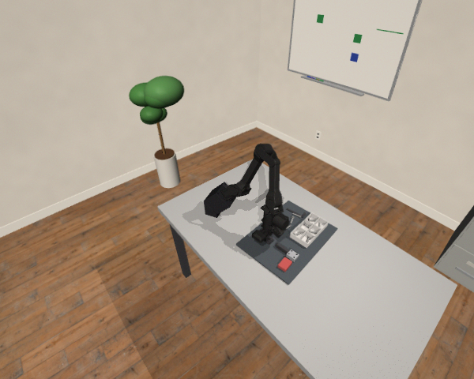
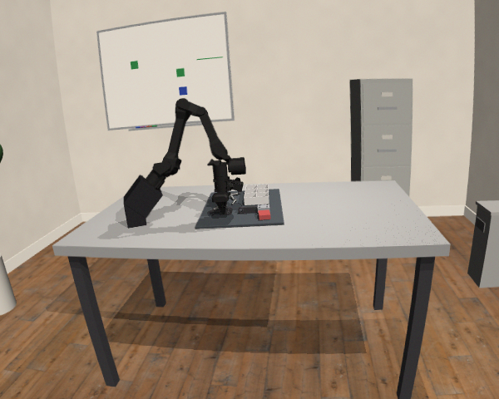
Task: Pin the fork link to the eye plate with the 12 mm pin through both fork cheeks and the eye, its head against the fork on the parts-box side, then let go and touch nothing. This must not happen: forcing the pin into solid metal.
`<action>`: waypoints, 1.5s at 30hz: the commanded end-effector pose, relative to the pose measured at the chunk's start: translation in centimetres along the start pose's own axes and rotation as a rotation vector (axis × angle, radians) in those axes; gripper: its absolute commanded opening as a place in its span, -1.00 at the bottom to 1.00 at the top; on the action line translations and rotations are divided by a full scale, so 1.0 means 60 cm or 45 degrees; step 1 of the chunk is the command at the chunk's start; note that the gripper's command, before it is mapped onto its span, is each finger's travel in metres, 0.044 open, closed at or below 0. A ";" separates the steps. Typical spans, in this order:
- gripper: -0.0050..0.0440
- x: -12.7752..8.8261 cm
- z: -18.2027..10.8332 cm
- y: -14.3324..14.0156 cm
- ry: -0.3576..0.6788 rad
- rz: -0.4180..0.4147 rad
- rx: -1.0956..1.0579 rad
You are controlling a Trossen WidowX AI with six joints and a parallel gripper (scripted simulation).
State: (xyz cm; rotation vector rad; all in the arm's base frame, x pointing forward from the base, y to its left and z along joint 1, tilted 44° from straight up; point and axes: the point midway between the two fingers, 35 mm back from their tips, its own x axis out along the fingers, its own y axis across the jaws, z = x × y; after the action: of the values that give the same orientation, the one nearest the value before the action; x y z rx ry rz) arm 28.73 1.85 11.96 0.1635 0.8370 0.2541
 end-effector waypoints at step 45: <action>-0.29 0.002 -0.009 0.006 0.012 0.009 -0.007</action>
State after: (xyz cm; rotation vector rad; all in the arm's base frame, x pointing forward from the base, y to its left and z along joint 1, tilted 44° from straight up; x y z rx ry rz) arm 28.50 2.08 11.85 0.1593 0.8374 0.2600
